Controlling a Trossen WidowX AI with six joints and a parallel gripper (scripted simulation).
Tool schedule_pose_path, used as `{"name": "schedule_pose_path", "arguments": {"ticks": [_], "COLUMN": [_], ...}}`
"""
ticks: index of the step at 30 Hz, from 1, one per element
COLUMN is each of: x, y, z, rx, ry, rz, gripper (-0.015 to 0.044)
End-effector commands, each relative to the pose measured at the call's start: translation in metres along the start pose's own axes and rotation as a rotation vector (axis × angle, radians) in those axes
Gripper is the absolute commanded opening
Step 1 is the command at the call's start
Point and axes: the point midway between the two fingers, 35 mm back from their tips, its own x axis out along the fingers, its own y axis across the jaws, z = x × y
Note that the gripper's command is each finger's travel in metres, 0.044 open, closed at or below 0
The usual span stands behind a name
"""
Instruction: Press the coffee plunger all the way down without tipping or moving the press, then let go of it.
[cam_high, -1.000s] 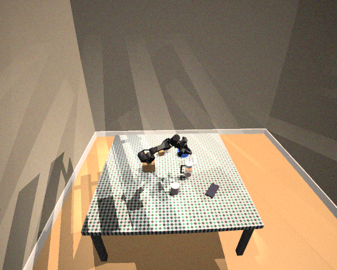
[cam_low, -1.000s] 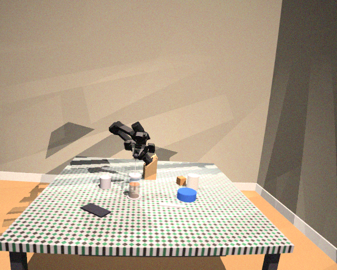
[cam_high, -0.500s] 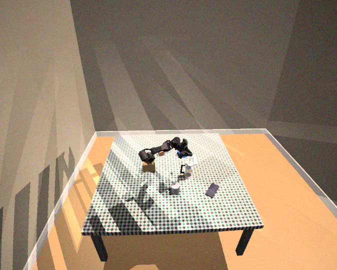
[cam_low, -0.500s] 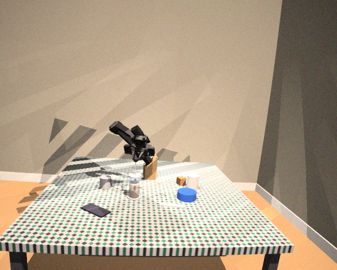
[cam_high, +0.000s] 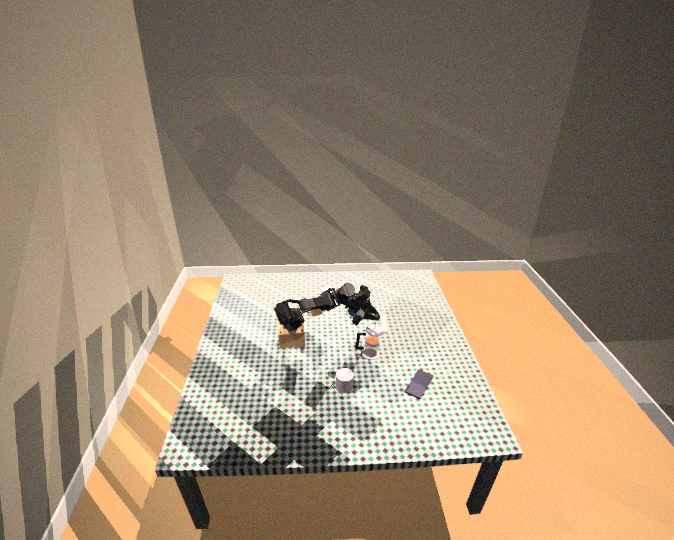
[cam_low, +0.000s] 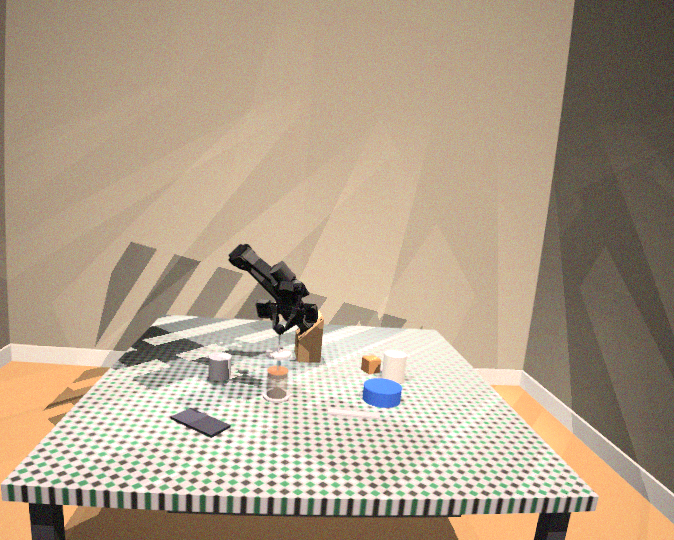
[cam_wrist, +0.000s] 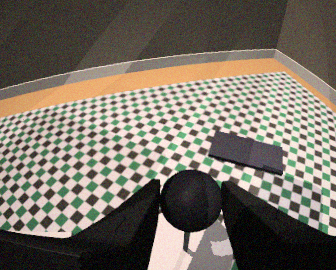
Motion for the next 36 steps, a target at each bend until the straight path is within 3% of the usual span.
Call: {"name": "schedule_pose_path", "arguments": {"ticks": [1,36], "x": [0.008,0.028], "y": [0.001,0.001], "z": [-0.023,-0.034], "rx": [-0.035,-0.036], "ry": [0.042,0.036], "rz": [-0.003,-0.008], "gripper": [0.0124,0.0124]}}
